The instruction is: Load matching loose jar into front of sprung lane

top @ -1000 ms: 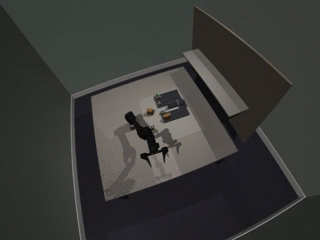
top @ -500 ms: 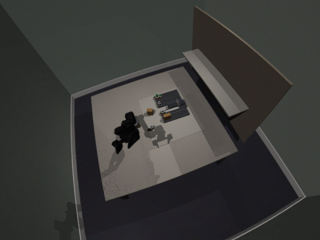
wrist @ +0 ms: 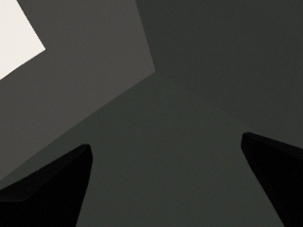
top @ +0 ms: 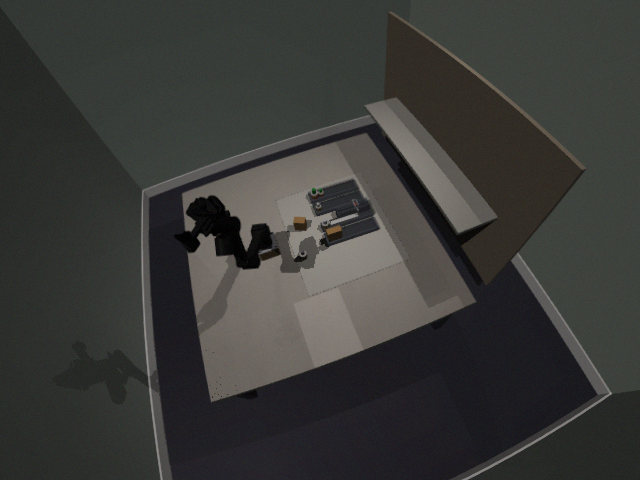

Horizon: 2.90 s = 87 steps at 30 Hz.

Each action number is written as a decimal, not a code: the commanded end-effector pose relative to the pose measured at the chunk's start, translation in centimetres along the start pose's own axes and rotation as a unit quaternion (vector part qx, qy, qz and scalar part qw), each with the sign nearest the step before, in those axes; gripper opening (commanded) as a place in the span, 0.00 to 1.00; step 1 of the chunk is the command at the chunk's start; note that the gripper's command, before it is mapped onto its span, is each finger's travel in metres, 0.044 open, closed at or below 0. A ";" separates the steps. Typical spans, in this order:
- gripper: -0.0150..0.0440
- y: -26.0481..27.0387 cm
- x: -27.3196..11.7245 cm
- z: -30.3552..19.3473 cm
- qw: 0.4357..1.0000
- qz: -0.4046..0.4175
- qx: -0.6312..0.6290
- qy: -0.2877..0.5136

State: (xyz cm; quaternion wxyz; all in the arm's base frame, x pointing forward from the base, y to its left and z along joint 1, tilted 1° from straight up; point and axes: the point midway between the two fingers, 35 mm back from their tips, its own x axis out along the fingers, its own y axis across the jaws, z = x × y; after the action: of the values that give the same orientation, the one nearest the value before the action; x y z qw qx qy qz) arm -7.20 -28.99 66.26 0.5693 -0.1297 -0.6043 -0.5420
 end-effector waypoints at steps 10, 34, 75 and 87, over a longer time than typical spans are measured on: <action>1.00 9.9 -5.5 16.7 0.957 0.211 0.078 -0.181; 1.00 30.6 -36.7 19.3 0.668 0.731 0.039 -0.132; 1.00 -1.7 -67.0 -10.7 -0.042 0.548 -0.296 0.781; 1.00 -3.9 -70.0 -11.7 -0.042 0.548 -0.296 0.781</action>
State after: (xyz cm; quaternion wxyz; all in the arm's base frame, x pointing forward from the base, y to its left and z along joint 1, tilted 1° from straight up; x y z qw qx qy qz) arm 18.84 -7.50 4.75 -0.7111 0.0718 -0.6972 -0.0550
